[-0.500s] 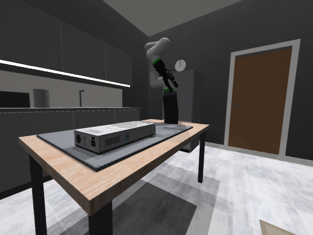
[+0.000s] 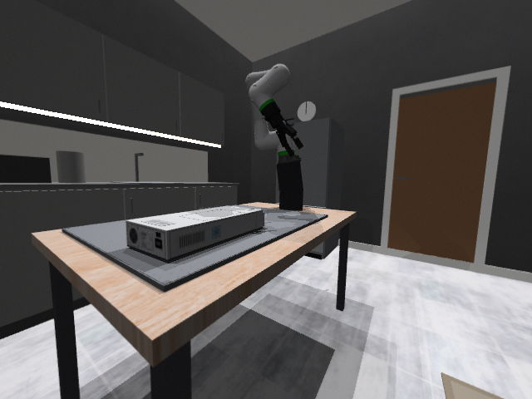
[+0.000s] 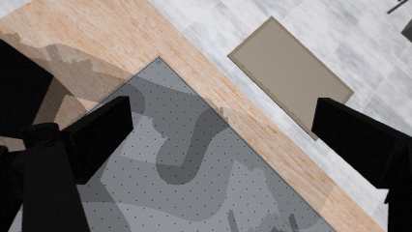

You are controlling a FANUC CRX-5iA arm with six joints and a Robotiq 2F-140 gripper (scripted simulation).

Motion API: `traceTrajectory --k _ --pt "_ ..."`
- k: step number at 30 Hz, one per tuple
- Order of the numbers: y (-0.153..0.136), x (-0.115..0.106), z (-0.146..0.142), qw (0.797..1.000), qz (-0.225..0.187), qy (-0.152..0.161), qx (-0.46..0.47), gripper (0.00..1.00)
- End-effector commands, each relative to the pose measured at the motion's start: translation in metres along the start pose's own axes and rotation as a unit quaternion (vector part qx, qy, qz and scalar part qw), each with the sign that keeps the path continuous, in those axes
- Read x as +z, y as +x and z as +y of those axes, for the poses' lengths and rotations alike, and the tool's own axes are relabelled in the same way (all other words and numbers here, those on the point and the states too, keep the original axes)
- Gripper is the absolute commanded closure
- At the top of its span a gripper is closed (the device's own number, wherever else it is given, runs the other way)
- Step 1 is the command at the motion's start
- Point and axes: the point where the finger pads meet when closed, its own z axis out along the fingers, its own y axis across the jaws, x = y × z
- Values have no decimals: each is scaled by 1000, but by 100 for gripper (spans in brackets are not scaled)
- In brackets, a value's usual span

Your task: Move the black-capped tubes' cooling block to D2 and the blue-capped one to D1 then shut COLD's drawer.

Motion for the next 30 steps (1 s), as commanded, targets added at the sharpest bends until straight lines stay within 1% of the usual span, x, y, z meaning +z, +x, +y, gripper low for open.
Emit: traceTrajectory --k 1,2,3,9,15,17,19,23,30 --pt "0 -1 1 1000 0 -1 0 0" --pt "0 -1 1 1000 0 -1 0 0" --pt "-3 -1 -2 1000 -3 0 -14 65" --pt "-21 -2 -13 996 -17 6 -92 65" --pt "-35 -2 -22 985 -29 14 -170 65" --pt "-35 -2 -22 980 -33 17 -195 65" --pt "-35 -2 -22 980 -33 17 -195 65" --pt "-48 -4 -31 968 -41 25 -246 65" --pt "-59 -5 -38 940 -52 38 -334 65"
